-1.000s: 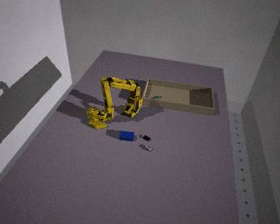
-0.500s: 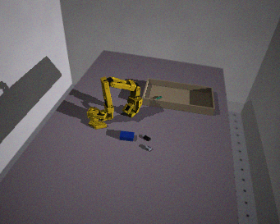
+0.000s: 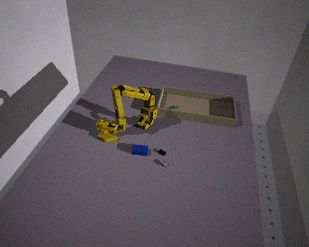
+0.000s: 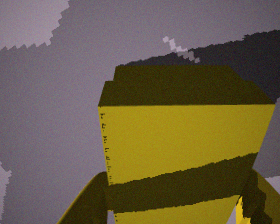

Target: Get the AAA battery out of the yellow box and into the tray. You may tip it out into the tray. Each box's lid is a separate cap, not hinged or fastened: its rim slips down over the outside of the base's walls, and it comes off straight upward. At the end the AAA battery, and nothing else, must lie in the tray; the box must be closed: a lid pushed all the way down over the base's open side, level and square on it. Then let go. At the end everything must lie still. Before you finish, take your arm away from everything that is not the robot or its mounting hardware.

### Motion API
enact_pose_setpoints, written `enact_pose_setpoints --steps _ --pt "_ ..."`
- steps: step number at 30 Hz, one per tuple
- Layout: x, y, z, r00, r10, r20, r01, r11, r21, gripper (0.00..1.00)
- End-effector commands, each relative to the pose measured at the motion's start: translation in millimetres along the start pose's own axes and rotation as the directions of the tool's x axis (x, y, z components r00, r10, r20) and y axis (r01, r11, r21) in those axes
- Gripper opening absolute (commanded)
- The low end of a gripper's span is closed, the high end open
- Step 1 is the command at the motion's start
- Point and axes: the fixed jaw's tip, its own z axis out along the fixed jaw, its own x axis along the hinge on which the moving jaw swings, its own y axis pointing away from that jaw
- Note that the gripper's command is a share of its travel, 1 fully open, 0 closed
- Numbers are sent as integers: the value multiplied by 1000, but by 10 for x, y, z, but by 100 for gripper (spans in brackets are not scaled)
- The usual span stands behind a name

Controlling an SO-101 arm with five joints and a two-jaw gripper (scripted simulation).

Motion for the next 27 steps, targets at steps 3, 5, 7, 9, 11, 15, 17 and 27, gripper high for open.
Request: enact_pose_setpoints --steps 3,5,7,9,11,15,17,27 --pt "17 20 -11 1000 15 -16 -15 1000 -7 22" --pt "17 20 -11 1000 15 -16 -15 1000 -7 22" --pt "17 20 -11 1000 15 -16 -15 1000 -7 22" --pt "17 20 -11 1000 15 -16 -15 1000 -7 22" --pt "17 20 -11 1000 15 -16 -15 1000 -7 23" --pt "17 20 -11 1000 15 -16 -15 1000 -7 24" --pt "17 20 -11 1000 15 -16 -15 1000 -7 24" --pt "17 20 -11 1000 15 -16 -15 1000 -7 24"
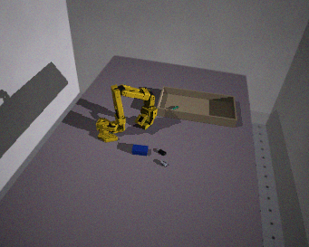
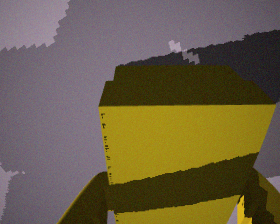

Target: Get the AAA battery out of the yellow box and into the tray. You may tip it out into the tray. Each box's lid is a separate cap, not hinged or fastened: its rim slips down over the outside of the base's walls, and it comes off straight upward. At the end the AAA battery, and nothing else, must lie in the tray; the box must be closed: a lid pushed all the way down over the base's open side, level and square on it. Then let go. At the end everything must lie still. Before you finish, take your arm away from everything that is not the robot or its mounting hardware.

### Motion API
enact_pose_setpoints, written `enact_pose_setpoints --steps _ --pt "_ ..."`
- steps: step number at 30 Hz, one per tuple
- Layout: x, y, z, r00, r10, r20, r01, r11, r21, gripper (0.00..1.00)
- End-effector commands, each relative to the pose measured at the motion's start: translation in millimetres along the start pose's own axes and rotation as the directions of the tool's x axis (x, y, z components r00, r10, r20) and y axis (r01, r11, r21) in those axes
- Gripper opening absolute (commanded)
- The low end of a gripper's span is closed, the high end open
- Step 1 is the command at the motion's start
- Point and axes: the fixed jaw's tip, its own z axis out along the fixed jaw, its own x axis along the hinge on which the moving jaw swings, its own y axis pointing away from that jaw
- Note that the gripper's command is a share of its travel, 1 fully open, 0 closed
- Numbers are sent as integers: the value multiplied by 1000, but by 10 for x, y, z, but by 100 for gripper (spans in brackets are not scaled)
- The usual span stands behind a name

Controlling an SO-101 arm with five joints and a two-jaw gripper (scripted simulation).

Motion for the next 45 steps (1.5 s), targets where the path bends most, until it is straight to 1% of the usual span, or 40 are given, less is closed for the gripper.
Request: enact_pose_setpoints --steps 1,25,36,45 --pt "17 20 -12 1000 15 -16 -15 1000 -7 24" --pt "17 20 -12 1000 15 -16 -15 1000 -7 28" --pt "17 20 -13 1000 15 -16 -15 1000 -7 28" --pt "25 21 -67 1000 15 -16 -15 1000 -7 28"
